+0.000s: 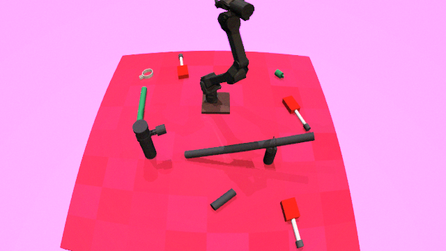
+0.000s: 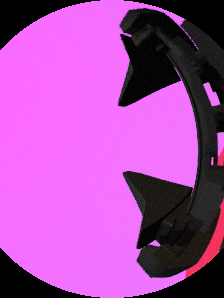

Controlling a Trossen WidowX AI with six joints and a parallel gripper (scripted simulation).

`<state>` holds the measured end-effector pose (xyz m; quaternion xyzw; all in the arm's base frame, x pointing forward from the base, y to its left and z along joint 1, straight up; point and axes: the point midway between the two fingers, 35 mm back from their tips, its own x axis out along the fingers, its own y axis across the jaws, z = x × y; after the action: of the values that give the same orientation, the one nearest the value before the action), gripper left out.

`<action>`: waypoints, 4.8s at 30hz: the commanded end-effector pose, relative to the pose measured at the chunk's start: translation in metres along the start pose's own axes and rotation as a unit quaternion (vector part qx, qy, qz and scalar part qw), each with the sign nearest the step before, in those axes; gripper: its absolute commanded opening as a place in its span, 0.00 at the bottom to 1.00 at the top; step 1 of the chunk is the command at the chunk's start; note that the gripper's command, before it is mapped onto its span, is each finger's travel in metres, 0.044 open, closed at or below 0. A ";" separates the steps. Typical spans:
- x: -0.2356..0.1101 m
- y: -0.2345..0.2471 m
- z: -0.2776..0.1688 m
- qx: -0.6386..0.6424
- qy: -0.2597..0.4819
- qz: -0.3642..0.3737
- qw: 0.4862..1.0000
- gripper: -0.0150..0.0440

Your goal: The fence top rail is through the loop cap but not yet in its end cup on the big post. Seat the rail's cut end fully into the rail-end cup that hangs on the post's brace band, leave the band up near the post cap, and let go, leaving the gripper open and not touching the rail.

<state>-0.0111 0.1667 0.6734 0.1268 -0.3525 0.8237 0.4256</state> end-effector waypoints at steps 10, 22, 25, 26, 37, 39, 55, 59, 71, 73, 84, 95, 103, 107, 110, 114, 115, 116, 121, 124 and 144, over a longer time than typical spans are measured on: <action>0.000 0.092 0.072 0.101 -0.147 0.144 0.973 1.00; -0.102 0.188 0.180 0.215 -0.349 0.382 0.829 1.00; -0.141 0.197 0.198 0.240 -0.387 0.437 0.776 1.00; -0.155 0.199 0.203 0.247 -0.400 0.455 0.757 1.00; -0.319 0.182 0.221 0.278 -0.504 0.641 0.508 1.00; -0.351 0.172 0.214 0.273 -0.518 0.672 0.453 1.00; -0.525 0.049 0.053 0.106 -0.558 0.823 0.018 1.00; -0.540 0.023 -0.006 0.030 -0.553 0.830 -0.065 1.00; -0.513 -0.011 -0.200 -0.260 -0.529 0.780 -0.211 1.00; -0.504 -0.010 -0.219 -0.292 -0.528 0.768 -0.215 1.00; -0.520 0.001 -0.210 -0.285 -0.617 0.692 -0.245 1.00; -0.566 0.042 -0.168 -0.203 -0.820 0.390 -0.366 1.00; -0.590 0.076 -0.137 -0.116 -0.870 0.218 -0.427 1.00; -0.597 0.090 -0.124 -0.074 -0.879 0.159 -0.443 1.00; -0.600 0.098 -0.117 -0.039 -0.886 0.106 -0.450 1.00; -0.603 0.104 -0.112 0.011 -0.891 0.022 -0.453 1.00; -0.603 0.104 -0.111 0.019 -0.891 0.007 -0.453 1.00; -0.603 0.104 -0.111 0.022 -0.891 0.002 -0.453 1.00; -0.603 0.104 -0.111 0.022 -0.891 0.002 -0.453 1.00; -0.603 0.104 -0.111 0.022 -0.891 0.002 -0.453 1.00; -0.624 0.123 -0.140 0.022 -0.891 0.002 -0.453 1.00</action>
<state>0.2816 -0.1672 0.1994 -0.6814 0.2052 0.4807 0.5124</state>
